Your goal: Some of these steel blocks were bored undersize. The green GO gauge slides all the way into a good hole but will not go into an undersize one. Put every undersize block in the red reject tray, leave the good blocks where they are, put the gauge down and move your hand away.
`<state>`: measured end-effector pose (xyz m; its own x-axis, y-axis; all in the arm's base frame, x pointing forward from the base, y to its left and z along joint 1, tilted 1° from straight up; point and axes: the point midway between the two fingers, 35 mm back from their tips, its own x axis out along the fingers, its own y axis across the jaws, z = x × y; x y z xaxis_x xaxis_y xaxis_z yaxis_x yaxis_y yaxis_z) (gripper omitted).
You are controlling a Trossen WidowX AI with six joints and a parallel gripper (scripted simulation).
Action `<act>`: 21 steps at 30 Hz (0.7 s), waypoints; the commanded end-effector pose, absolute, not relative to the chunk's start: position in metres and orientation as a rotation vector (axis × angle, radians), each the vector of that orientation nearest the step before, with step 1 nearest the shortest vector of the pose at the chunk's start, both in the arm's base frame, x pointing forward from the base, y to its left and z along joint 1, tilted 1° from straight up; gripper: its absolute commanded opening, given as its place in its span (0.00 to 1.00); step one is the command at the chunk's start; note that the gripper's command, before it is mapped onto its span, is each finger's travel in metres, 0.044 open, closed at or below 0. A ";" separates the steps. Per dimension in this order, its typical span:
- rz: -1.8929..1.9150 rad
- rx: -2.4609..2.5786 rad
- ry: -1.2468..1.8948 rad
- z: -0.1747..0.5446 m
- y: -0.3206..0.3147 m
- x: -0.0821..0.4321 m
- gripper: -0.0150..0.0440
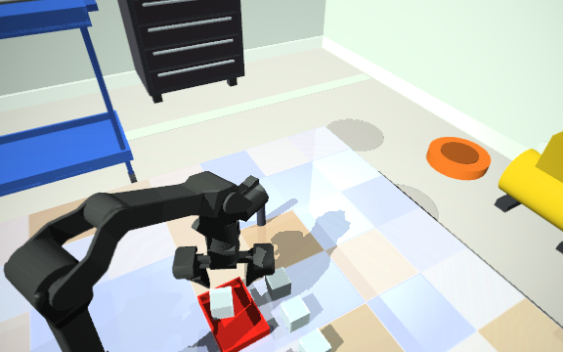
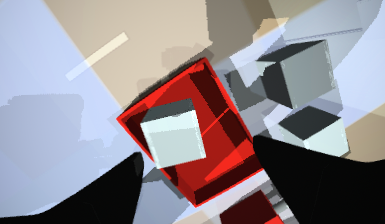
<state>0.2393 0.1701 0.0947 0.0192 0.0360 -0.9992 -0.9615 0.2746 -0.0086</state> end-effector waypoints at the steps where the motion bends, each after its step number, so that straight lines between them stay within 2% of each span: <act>1: 0.740 -0.705 1.407 0.097 0.155 0.263 0.81; 9: -0.019 0.069 1.541 0.102 0.104 0.318 0.81; 13: -0.401 0.458 1.504 0.103 0.072 0.340 0.81; 21: -0.875 0.939 1.357 0.103 0.027 0.363 0.81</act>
